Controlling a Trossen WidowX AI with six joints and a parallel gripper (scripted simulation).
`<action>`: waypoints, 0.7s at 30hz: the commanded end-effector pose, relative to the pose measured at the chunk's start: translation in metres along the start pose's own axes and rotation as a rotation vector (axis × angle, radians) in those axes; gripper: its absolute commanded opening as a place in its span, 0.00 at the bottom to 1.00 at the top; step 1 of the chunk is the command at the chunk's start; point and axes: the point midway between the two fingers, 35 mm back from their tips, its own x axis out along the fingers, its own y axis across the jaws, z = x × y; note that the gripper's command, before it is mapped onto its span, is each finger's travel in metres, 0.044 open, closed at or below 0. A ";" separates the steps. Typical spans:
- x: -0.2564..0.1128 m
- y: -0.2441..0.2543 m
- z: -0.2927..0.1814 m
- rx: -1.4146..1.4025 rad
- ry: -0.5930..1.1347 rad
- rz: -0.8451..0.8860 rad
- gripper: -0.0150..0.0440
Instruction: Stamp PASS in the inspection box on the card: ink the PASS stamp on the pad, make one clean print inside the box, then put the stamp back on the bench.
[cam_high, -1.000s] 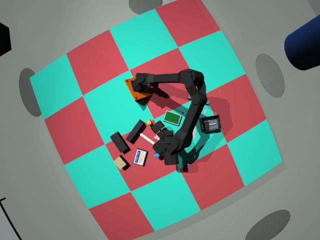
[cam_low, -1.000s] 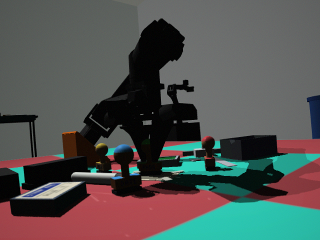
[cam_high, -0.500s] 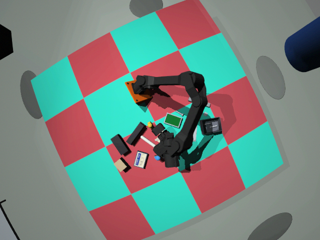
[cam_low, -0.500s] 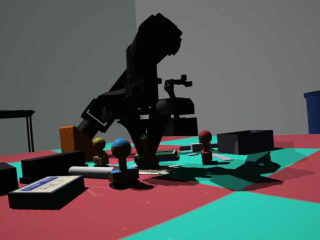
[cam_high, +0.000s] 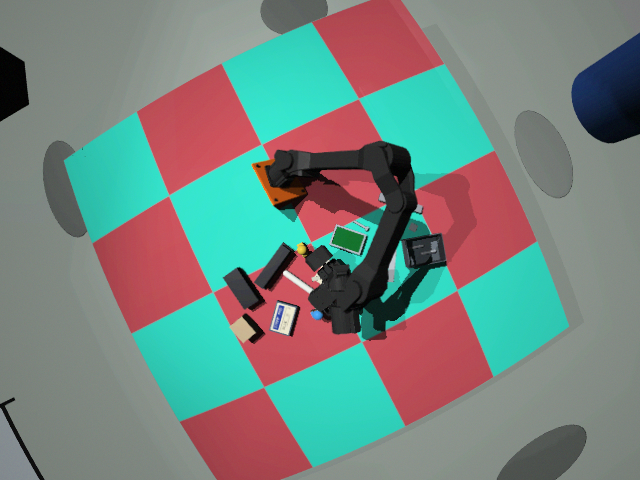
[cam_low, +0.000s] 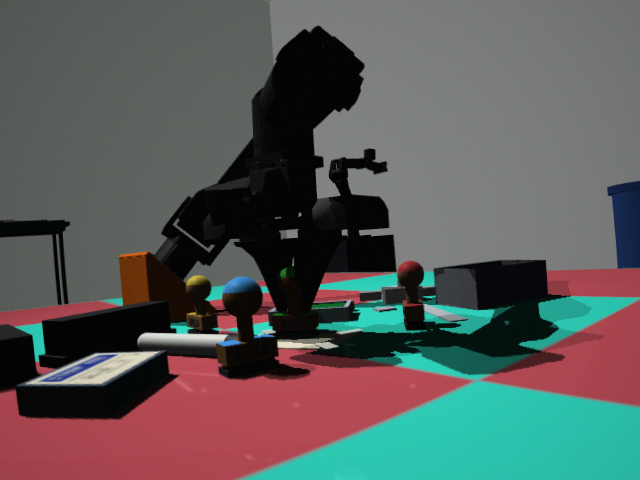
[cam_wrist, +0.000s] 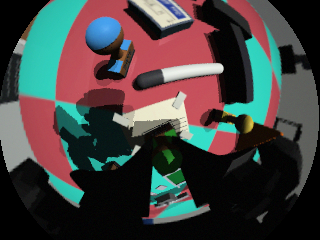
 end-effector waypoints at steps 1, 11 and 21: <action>0.003 0.001 -0.001 0.001 0.006 -0.001 0.25; 0.002 0.001 -0.001 0.001 0.006 -0.001 0.25; -0.003 0.001 -0.001 0.001 0.006 -0.001 0.25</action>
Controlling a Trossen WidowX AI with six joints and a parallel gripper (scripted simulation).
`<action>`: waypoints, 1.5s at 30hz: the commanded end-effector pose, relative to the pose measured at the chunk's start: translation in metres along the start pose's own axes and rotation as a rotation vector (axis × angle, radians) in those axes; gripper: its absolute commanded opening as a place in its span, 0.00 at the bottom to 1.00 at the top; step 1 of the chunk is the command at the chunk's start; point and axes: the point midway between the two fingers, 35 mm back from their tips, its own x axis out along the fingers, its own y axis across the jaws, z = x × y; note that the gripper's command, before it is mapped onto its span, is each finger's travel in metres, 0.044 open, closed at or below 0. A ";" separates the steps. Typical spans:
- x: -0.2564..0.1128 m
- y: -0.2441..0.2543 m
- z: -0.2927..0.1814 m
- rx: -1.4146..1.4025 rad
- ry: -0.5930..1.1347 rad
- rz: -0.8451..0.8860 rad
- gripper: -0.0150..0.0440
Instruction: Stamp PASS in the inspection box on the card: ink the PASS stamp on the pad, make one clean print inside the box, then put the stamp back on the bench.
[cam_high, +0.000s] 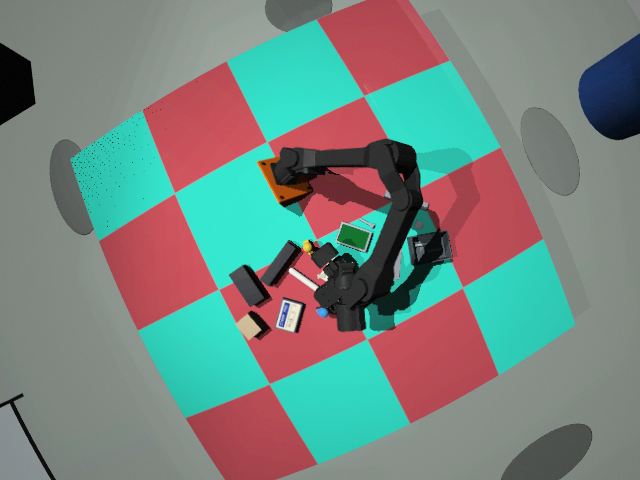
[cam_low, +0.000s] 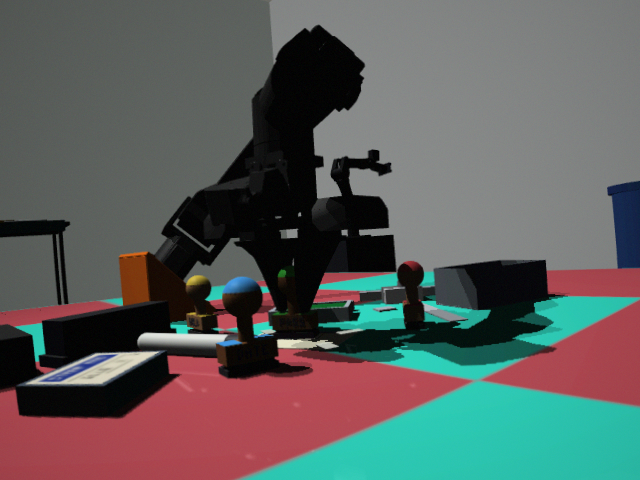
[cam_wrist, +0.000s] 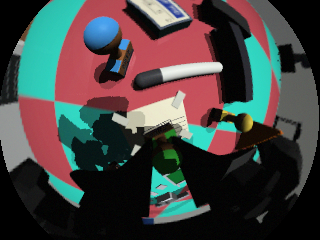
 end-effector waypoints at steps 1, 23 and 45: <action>-0.002 0.001 0.000 -0.004 0.002 0.002 0.25; -0.023 0.001 0.001 -0.004 0.001 0.002 0.25; -0.058 0.000 0.001 -0.003 0.000 0.001 0.25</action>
